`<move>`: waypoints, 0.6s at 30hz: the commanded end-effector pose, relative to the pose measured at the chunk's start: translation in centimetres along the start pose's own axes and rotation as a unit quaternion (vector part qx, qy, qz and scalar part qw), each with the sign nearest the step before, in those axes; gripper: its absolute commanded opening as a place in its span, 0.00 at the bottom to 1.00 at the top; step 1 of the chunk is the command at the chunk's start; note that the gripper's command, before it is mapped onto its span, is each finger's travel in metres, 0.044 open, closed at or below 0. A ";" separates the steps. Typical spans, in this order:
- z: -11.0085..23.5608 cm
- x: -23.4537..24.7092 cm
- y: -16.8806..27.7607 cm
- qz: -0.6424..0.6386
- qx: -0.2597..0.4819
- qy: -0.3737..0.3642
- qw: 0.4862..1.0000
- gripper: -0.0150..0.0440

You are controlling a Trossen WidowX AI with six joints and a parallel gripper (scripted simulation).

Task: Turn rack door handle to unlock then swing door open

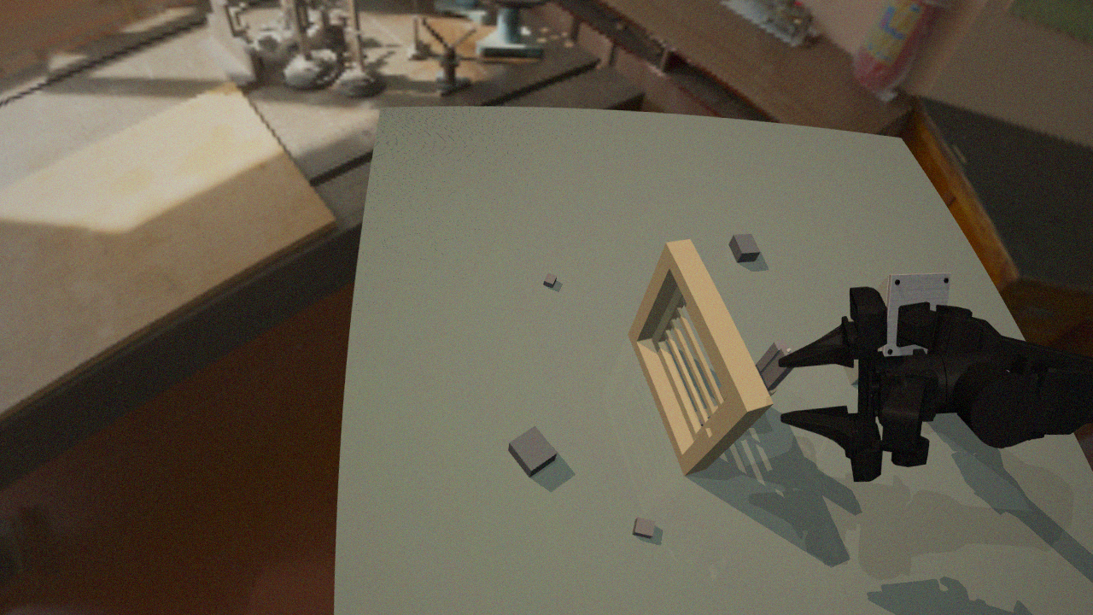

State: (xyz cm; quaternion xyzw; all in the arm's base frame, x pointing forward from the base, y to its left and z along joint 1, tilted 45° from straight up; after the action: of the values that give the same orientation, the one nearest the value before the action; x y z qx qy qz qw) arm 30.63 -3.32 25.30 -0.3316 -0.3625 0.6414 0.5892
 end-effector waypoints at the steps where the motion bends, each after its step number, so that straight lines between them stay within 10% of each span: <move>1: -1.0 -0.9 0.9 0.002 0.063 -0.023 0.998 0.74; 18: -2.9 -3.6 4.9 -0.048 0.259 -0.138 0.955 0.74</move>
State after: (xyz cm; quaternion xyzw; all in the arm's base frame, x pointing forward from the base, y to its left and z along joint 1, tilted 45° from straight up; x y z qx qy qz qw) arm 30.93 -6.24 20.12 -0.1054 -0.2800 0.7199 0.6263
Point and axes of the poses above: the point midway between the two fingers, 35 mm back from their tips, its own z axis back along the fingers, its own x axis across the jaws, y = z × x, the point moved 5 cm from there along z, back along the fingers, and after that the axes turned 5 degrees about -z, right-handed, at the moved point
